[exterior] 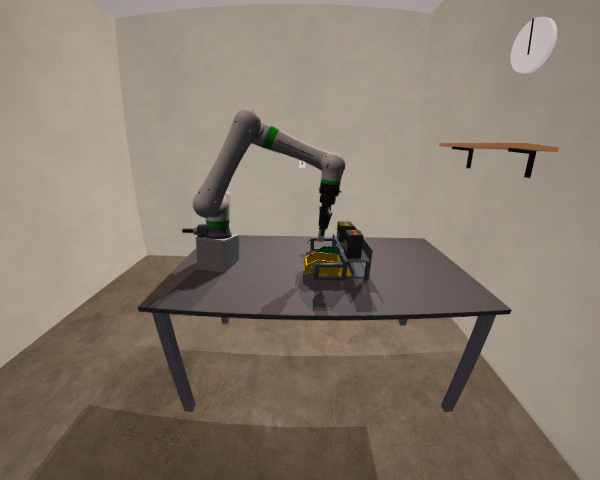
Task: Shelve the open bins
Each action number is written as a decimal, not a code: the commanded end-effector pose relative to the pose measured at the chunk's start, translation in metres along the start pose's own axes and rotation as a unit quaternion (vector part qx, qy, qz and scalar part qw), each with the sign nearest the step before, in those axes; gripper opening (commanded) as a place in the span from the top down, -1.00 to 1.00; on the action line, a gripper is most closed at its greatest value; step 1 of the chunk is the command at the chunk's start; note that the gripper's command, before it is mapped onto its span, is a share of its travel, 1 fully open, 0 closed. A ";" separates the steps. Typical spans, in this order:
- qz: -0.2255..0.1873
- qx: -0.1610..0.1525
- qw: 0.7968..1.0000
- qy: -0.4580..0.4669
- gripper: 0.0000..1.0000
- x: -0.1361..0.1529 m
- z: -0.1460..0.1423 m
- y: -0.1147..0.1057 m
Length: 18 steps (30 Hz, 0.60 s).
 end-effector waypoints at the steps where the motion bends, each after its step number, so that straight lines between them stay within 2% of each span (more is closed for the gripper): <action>1: -0.010 -0.002 0.998 -0.069 1.00 -0.012 0.001 0.002; 8: -0.018 -0.008 0.984 -0.175 1.00 -0.031 0.002 0.006; 18: -0.025 -0.018 0.954 -0.299 1.00 -0.053 0.005 0.012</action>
Point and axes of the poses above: the point where the finger pads meet when closed, its own y axis out along the fingers, its own z axis across the jaws, x = y × z, the point moved 8 cm from there along -y, back along the fingers, and after that the axes turned 15 degrees about -y, right-handed, at the moved point
